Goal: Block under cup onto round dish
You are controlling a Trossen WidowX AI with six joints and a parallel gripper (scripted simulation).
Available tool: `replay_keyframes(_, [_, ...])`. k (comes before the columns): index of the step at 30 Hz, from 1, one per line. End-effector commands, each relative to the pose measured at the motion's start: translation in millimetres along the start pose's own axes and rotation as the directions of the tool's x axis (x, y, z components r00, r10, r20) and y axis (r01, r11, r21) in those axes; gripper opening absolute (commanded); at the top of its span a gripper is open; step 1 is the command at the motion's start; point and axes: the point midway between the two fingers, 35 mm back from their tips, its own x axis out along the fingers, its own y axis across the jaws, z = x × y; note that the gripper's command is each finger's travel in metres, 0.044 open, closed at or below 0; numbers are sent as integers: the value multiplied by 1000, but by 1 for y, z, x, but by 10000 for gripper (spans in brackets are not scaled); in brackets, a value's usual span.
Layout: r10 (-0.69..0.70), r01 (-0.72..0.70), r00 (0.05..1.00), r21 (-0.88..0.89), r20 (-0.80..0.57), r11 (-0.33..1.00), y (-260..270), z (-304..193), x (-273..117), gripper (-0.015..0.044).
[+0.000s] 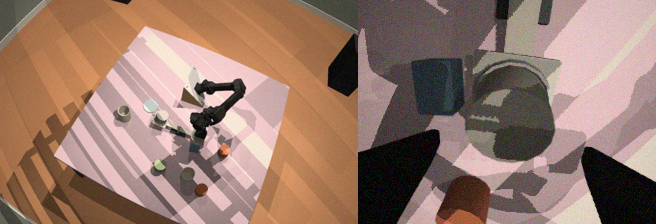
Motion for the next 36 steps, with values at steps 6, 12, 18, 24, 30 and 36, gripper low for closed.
replay_keyframes(6, [0,0,1000,12,6,1000,2,-1,14,440])
replay_keyframes(12, [0,0,1000,12,7,1000,2,-1,21,440])
replay_keyframes(18, [0,0,1000,12,7,1000,3,0,31,440])
replay_keyframes(24, [0,0,1000,12,7,1000,3,0,41,440])
replay_keyframes(30, [0,0,1000,12,7,1000,3,0,51,440])
replay_keyframes(36, [0,-1,1000,12,6,1000,3,-1,60,440])
